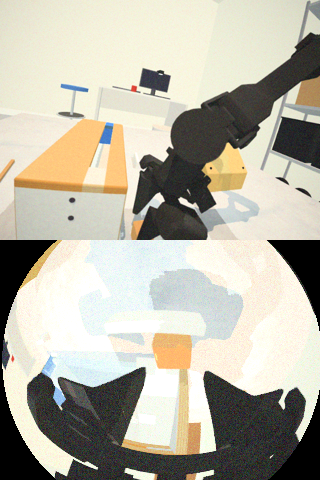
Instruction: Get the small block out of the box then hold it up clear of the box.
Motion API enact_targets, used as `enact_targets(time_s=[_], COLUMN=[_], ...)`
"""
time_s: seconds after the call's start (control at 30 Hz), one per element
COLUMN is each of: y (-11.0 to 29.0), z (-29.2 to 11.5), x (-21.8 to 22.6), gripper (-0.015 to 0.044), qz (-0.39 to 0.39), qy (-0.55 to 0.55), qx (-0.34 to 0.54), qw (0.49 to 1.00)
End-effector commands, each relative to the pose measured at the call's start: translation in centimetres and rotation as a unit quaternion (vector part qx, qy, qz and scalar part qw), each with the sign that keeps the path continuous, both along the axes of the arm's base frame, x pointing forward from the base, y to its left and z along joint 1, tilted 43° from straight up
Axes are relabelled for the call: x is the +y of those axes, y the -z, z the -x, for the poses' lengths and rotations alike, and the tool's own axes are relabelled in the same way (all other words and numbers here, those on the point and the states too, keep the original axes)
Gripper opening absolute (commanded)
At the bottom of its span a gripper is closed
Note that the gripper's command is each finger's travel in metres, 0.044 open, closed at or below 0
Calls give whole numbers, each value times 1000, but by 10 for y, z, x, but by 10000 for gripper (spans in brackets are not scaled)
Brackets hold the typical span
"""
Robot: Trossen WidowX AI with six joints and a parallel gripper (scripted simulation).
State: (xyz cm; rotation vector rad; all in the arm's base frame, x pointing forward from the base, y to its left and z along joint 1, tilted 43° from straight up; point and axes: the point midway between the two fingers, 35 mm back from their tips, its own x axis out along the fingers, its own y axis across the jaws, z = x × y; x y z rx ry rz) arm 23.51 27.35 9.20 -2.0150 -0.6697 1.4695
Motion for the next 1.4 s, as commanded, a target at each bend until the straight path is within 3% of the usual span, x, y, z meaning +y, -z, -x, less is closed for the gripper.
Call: enact_targets(time_s=[0.0, 0.5, 0.73, 0.83, 0.93, 1.37], y=[7, 23, 23, 23, 17, -22], z=[2, 6, 6, 6, 3, -4], x=[3, 17, 17, 17, 12, -26], gripper=[285, 285, 101, 81, 3, 0], qz=[2, 2, 2, 2, 2, -1], qy=[0, 0, 0, 0, 0, 8], qx=[3, 3, 3, 3, 3, 11], qw=[1000, 1000, 1000, 1000, 1000, 1000])
